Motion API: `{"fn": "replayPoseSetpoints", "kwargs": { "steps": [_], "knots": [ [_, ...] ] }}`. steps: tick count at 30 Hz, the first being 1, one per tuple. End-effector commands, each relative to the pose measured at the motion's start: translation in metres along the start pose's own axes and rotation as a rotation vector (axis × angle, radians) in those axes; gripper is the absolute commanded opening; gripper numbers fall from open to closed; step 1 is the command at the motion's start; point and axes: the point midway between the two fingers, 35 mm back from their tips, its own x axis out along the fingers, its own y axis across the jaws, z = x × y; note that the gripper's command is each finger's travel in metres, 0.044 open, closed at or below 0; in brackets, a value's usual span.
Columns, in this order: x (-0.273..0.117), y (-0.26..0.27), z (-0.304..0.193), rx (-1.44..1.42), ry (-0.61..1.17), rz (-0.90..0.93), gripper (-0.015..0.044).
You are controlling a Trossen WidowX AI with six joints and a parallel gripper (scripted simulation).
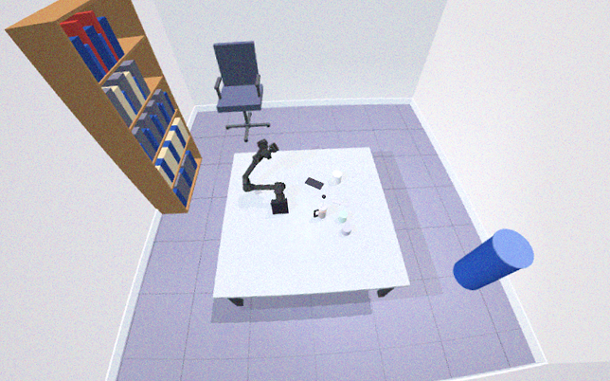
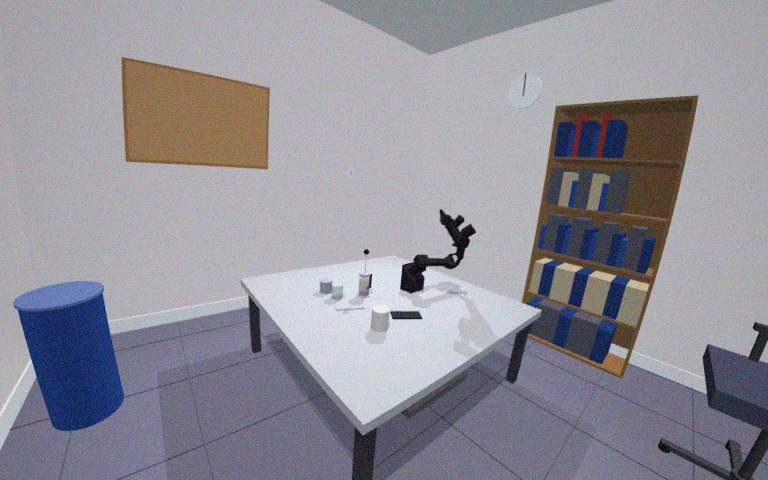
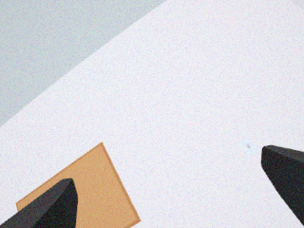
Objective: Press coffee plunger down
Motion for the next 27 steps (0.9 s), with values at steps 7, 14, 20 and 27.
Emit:
{"fn": "replayPoseSetpoints", "kwargs": {
  "steps": [7,14,20,27],
  "knots": [
    [0.005,0.060,-0.020,-0.190,0.044,0.132,0.0440],
    [0.025,0.155,-0.095,-0.479,0.254,0.400,0.0440],
    [0.046,0.195,-0.180,-0.612,0.531,0.578,0.0440],
    [0.058,0.203,-0.284,-0.588,0.956,0.814,0.0440]
  ]
}}
